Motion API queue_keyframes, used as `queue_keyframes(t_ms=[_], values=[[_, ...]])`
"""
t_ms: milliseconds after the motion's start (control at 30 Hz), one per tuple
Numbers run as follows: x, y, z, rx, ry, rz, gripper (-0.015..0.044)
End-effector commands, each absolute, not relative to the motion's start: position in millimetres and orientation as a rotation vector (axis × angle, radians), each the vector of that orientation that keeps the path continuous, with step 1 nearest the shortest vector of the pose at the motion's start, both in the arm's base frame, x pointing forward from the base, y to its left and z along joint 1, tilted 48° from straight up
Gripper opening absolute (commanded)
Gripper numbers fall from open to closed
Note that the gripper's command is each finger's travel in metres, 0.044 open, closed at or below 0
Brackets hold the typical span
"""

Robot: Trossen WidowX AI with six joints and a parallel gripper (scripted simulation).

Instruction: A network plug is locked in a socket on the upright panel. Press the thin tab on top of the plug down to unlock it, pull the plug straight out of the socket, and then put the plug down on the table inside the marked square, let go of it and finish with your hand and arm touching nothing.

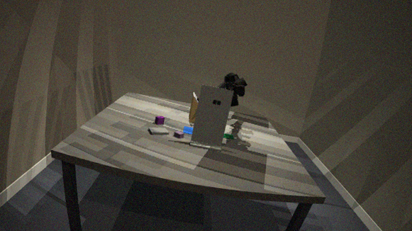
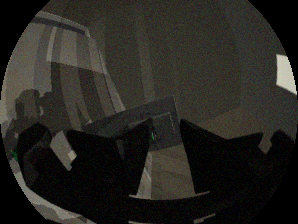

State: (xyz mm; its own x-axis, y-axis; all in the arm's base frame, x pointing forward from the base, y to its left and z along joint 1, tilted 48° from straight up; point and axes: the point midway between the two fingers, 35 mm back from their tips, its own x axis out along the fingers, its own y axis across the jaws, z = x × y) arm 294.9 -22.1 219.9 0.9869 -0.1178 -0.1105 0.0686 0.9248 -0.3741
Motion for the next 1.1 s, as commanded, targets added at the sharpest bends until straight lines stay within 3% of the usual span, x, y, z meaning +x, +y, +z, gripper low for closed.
queue_keyframes(t_ms=[0,367,1067], values=[[287,-28,191,-0.480,0.191,-0.112,0.0156],[263,-40,128,-0.716,0.333,-0.118,0.0156],[292,-41,129,-0.719,0.334,-0.118,0.0156]])
